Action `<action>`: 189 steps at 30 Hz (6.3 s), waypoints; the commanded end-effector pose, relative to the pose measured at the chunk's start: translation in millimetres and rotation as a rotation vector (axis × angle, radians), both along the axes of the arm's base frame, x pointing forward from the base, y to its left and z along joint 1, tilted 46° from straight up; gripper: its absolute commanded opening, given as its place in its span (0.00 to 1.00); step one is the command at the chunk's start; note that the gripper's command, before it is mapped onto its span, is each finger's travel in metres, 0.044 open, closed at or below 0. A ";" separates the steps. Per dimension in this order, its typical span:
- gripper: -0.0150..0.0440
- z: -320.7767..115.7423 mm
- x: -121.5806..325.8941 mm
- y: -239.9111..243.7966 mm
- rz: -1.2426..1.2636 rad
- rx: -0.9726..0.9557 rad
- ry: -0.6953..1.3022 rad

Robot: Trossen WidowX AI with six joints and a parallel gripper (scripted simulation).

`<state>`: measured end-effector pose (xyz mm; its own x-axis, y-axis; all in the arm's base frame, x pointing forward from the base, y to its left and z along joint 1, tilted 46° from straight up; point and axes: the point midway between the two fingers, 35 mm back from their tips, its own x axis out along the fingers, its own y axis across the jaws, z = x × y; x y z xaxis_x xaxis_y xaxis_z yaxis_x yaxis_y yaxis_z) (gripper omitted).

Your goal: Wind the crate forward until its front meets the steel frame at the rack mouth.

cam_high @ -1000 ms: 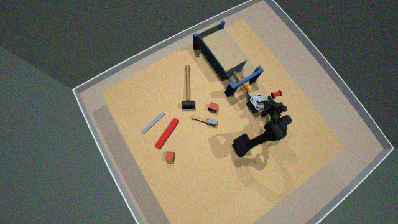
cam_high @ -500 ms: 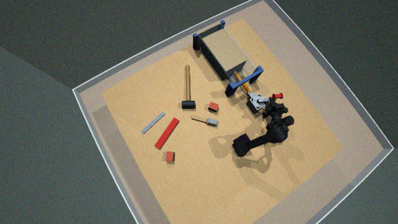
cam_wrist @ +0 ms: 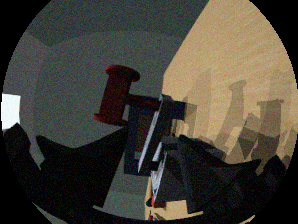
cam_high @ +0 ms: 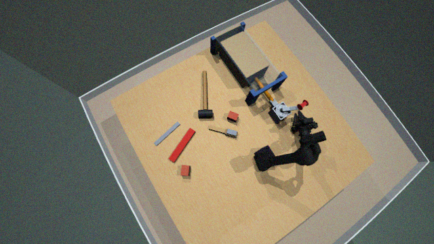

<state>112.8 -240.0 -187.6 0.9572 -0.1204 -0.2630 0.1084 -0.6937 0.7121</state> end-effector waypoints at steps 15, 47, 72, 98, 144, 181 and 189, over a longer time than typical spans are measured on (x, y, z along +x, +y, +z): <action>0.66 51.5 -61.9 13.3 0.034 0.020 -0.080; 0.66 117.7 -54.2 -55.3 0.031 -0.003 -0.074; 1.00 72.0 59.6 -47.6 0.880 0.436 0.823; 1.00 43.3 78.2 -20.2 0.954 0.442 1.089; 0.25 24.8 77.7 -3.4 0.956 0.432 1.088; 0.25 31.7 80.0 -1.0 0.918 0.346 1.162; 0.25 31.9 76.3 0.6 0.861 0.402 1.198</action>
<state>190.6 -240.9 -155.5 -0.0917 0.6077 -0.7888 0.9358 -0.2183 -0.2769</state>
